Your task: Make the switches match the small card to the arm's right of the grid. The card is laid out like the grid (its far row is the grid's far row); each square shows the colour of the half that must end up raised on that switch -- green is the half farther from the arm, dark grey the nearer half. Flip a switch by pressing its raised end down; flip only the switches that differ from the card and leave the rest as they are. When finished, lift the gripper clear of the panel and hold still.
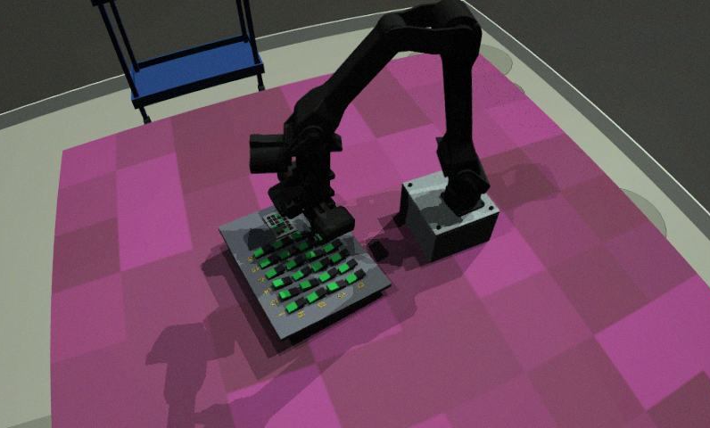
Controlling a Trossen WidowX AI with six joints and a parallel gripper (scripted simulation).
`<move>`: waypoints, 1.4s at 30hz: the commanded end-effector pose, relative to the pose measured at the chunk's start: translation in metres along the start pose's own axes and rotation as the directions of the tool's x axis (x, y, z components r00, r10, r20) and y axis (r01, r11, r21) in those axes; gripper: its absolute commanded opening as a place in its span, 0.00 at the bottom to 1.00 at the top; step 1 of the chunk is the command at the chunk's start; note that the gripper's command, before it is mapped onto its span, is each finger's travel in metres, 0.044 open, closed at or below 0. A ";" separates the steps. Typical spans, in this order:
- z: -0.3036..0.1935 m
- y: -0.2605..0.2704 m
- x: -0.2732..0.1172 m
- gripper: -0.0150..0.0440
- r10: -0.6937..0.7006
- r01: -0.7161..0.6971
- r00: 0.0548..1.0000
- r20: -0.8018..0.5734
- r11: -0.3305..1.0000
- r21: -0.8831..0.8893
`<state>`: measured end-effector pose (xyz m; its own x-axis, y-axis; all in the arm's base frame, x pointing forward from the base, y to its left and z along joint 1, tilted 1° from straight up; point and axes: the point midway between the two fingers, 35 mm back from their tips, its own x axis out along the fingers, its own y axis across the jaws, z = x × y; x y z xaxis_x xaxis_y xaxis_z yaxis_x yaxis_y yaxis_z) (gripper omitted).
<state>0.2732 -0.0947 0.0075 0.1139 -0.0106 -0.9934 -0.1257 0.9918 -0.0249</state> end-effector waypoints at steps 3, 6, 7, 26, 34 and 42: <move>0.000 -0.001 0.001 0.25 -0.005 0.005 1.000 -0.001 1.000 0.003; 0.000 -0.001 0.001 0.25 -0.005 0.005 1.000 -0.001 1.000 0.003; 0.000 -0.001 0.001 0.25 -0.005 0.005 1.000 -0.001 1.000 0.003; 0.000 -0.001 0.004 0.25 -0.005 0.005 1.000 -0.001 1.000 0.003; 0.000 -0.001 0.005 0.25 -0.005 0.005 1.000 -0.001 1.000 0.003; -0.002 0.000 -0.060 0.25 -0.005 0.005 1.000 0.024 1.000 0.003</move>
<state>0.2638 -0.0936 0.0436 0.1094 -0.0093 -0.9940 -0.1227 0.9922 -0.0228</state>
